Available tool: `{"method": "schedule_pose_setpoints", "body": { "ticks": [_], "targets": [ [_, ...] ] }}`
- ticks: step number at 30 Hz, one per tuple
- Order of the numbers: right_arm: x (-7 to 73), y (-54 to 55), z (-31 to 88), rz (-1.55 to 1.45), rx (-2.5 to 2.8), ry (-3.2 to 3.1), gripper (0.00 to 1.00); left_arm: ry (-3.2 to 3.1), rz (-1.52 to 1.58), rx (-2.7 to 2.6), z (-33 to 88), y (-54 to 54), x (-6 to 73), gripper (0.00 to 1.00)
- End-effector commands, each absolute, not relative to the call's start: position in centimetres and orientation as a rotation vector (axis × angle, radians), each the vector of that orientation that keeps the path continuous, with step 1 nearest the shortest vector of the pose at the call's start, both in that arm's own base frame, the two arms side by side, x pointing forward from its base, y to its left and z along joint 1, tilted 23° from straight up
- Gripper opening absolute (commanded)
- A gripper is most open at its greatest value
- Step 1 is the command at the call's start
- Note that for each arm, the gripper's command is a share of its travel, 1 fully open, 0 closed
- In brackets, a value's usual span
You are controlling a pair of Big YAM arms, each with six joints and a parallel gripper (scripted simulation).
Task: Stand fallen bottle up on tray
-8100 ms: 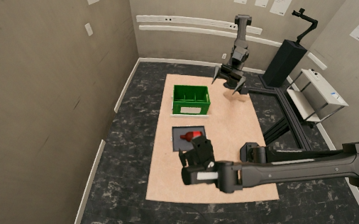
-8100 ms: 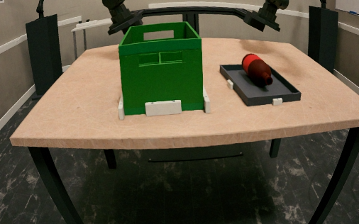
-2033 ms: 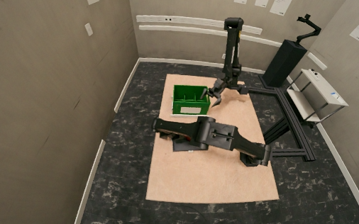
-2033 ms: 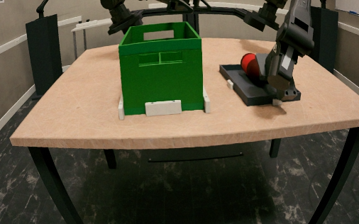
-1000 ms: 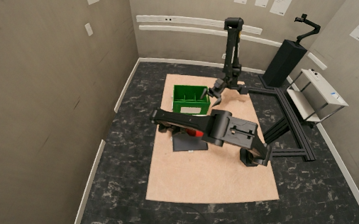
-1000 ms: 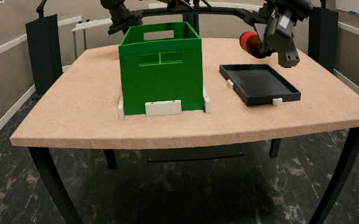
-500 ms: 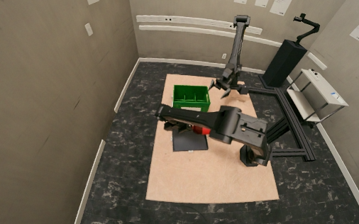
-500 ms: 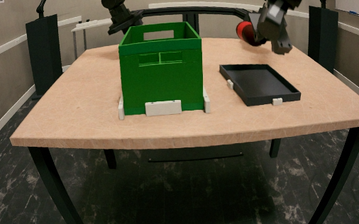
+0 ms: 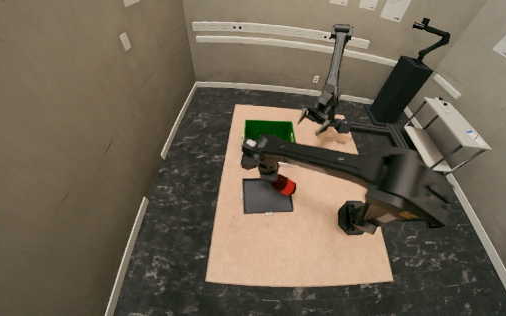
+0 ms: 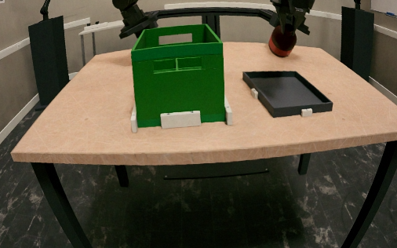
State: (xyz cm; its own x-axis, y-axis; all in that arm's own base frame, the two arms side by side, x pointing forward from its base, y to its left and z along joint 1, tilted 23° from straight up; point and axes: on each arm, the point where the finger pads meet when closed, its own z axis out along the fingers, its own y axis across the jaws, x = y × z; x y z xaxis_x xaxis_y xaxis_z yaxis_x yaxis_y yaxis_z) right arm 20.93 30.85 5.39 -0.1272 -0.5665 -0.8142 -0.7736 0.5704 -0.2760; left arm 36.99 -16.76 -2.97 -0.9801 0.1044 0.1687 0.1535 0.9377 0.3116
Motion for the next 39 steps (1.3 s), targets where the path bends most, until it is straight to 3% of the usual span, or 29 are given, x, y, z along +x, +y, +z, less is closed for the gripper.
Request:
{"method": "schedule_pose_setpoints", "body": {
  "ticks": [1,18,39],
  "targets": [
    [21.0,30.8,5.2,0.260,-1.091,1.827,1.00,-3.102,-0.425,-0.423,-2.2,-17.9,37.6,0.20],
    [21.0,31.0,5.4,0.262,-1.095,1.812,1.00,-3.517,-0.450,-0.947,-2.0,-17.1,37.8,0.20],
    [21.0,31.0,5.4,0.262,-1.095,1.812,1.00,-3.663,-0.411,-1.085,-2.2,-17.2,38.2,0.20]
  ]
}}
